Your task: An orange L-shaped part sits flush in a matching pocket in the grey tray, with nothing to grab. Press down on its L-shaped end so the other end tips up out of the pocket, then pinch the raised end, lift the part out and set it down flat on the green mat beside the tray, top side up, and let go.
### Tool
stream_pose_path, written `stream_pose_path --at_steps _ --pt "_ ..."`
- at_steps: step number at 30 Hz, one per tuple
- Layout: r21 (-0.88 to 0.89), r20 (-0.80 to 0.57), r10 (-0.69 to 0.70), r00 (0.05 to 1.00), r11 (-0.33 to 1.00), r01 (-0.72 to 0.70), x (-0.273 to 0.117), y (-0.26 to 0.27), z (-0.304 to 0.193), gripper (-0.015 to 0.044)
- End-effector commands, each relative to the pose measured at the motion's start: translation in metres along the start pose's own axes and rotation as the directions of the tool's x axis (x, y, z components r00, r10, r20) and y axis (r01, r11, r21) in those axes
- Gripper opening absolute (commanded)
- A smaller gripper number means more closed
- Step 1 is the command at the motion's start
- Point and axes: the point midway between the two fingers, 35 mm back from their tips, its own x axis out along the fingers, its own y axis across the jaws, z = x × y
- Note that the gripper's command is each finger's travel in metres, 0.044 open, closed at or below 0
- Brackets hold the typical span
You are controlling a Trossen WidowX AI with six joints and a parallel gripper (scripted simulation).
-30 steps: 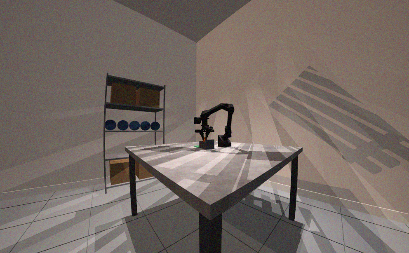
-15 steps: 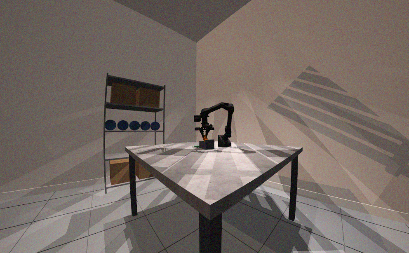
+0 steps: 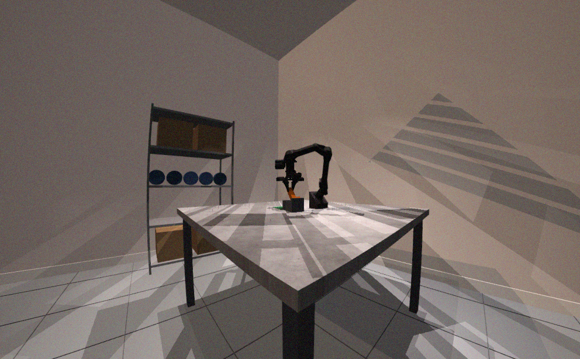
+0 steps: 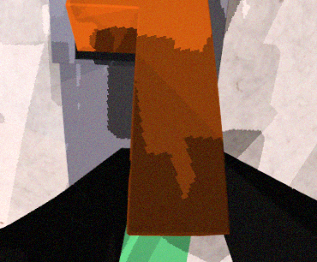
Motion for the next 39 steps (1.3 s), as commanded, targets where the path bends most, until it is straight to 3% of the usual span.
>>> stream_pose_path --at_steps 1,22,39 --pt "-0.006 -0.005 -0.006 1.000 1.000 0.006 -0.009 -0.001 -0.001 0.0000" --pt "-0.005 -0.005 -0.006 1.000 1.000 0.006 -0.031 -0.001 -0.004 0.0000" --pt "-0.005 -0.010 -0.007 1.000 1.000 0.007 -0.028 0.007 -0.086 0.0000"
